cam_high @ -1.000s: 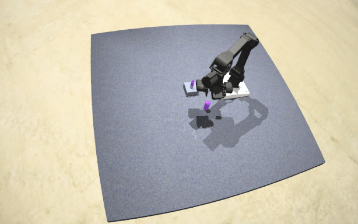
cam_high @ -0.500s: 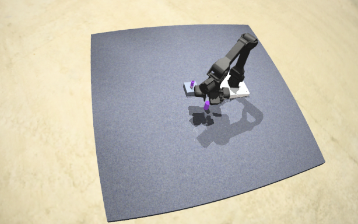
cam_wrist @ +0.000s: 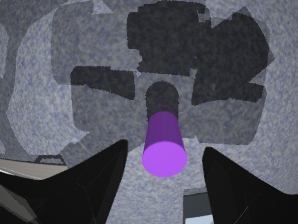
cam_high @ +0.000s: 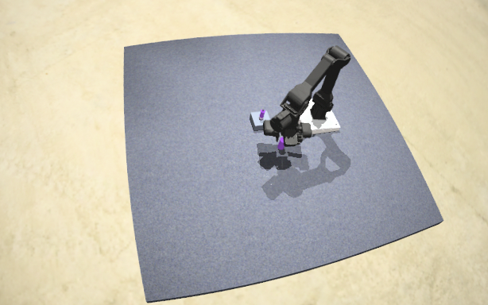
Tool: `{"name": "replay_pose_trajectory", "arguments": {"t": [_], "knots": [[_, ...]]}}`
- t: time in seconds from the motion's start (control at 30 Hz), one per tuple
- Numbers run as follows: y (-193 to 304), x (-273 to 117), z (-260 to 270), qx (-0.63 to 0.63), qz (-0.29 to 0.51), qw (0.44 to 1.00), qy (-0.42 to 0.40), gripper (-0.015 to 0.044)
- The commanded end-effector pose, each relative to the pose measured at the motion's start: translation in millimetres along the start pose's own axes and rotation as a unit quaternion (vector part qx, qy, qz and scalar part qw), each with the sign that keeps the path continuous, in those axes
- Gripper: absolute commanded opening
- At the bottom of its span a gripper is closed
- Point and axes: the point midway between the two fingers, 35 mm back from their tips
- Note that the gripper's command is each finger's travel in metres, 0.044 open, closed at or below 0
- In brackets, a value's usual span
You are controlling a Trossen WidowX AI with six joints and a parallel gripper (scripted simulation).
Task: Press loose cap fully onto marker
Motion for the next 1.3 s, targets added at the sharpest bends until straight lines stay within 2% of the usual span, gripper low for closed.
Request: {"name": "replay_pose_trajectory", "arguments": {"t": [0.0, 0.53, 0.67, 0.97, 1.07, 1.27], "knots": [[1.5, 8.2, 0.5, -0.003, 0.004, 1.000, -0.002, 0.0238], [2.9, 31.0, 1.8, -0.003, 0.005, 1.000, -0.002, 0.0238], [3.2, 30.9, 1.6, -0.003, 0.005, 1.000, -0.002, 0.0133], [3.0, 30.9, 2.1, -0.003, 0.005, 1.000, -0.002, 0.0073], [2.6, 27.0, 1.7, -0.003, 0.005, 1.000, -0.002, 0.0000], [1.6, 10.7, 0.6, -0.003, 0.004, 1.000, -0.002, 0.0000]]}}
Point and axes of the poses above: the point midway between the two fingers, 35 mm back from their tips, its own x axis out along the fingers, its own z axis across the jaws, y = z × x, and after that the axes turned 9 degrees about -x, right-handed
